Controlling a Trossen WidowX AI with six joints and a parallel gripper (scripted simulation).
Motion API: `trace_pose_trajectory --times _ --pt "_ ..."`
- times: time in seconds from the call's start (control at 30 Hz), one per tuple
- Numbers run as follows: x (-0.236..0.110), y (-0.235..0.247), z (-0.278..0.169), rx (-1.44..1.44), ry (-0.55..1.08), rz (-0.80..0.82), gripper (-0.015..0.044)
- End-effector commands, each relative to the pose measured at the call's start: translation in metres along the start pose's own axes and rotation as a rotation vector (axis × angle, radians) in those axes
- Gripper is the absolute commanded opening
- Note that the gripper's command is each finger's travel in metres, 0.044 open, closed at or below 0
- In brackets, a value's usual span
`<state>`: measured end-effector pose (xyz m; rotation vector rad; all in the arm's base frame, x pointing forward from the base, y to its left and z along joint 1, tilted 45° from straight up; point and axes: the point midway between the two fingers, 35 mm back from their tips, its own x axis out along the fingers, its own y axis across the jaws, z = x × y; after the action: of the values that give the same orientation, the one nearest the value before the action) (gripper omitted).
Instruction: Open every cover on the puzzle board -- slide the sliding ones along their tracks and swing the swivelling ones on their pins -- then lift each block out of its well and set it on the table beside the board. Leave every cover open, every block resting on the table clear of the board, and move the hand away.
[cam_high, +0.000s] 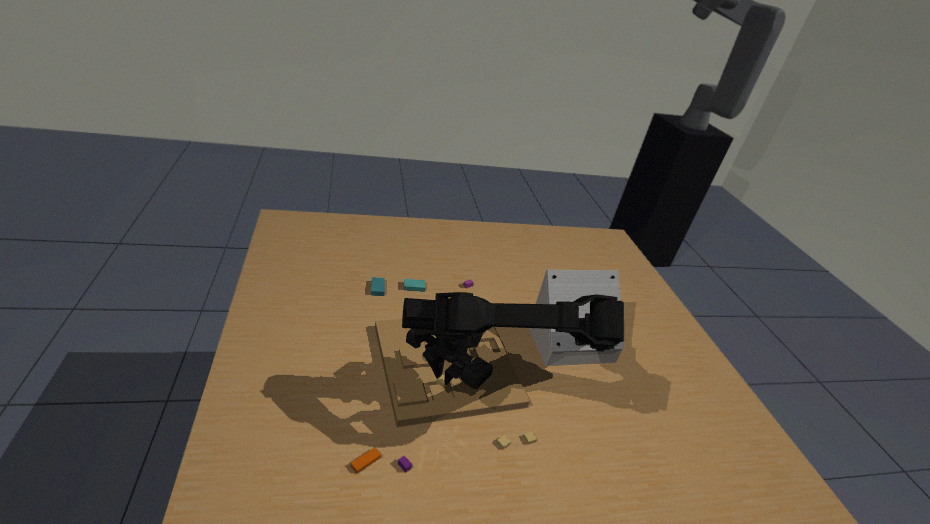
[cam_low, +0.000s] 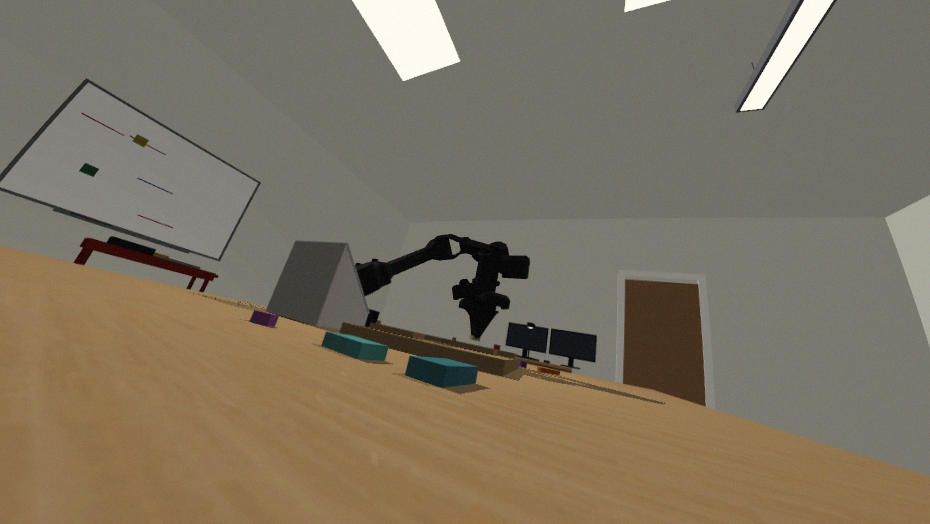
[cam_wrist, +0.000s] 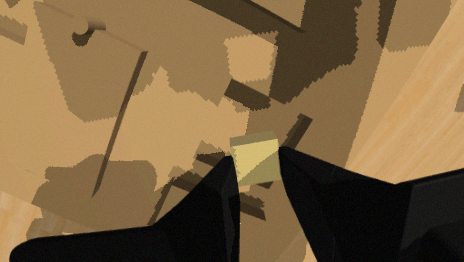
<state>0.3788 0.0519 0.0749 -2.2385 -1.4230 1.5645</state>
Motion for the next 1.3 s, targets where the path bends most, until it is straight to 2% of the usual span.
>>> trace_pose_trajectory --times 0.0,0.2,1.0,1.27 --pt "-0.005 0.0 -0.001 -0.009 0.0 0.001 0.008" --pt "-0.011 -0.001 -0.001 -0.071 0.0 0.0 0.008" --pt "-0.048 0.0 -0.001 -2.34 -0.003 -0.001 0.008" --pt "-0.057 0.0 0.0 -2.881 -0.002 -0.002 0.008"
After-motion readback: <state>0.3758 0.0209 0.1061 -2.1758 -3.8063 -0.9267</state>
